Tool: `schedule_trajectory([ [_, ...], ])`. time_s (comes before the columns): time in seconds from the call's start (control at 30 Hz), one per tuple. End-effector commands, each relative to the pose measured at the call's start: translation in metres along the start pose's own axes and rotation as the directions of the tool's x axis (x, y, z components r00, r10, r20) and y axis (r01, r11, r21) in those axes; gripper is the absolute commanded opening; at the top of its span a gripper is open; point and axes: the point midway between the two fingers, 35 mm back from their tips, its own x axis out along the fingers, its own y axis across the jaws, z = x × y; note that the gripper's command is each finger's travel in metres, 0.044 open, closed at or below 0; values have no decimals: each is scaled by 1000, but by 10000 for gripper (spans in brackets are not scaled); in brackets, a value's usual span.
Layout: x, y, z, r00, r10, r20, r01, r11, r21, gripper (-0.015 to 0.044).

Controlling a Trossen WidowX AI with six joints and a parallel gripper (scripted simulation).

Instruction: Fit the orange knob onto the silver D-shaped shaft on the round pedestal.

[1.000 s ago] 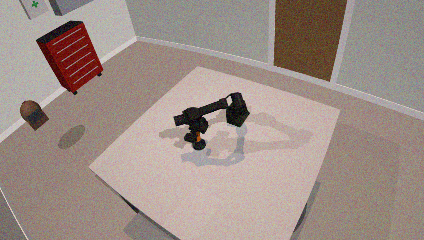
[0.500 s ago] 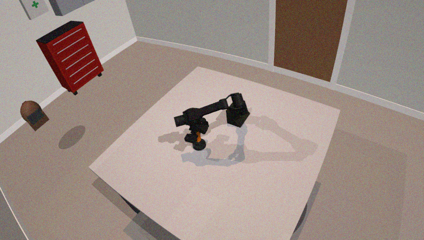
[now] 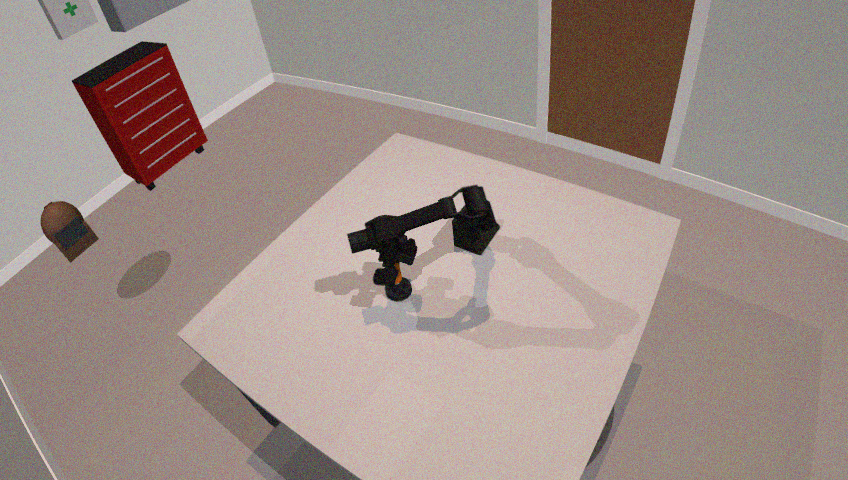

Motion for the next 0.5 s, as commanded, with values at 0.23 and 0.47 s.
schedule_trajectory([
  [0.23, 4, 1, 0, 1000, -6, -2, 6, 1000, -26, 0],
  [0.47, 10, 2, -1, 1000, -6, -1, 6, 1000, -27, 0],
])
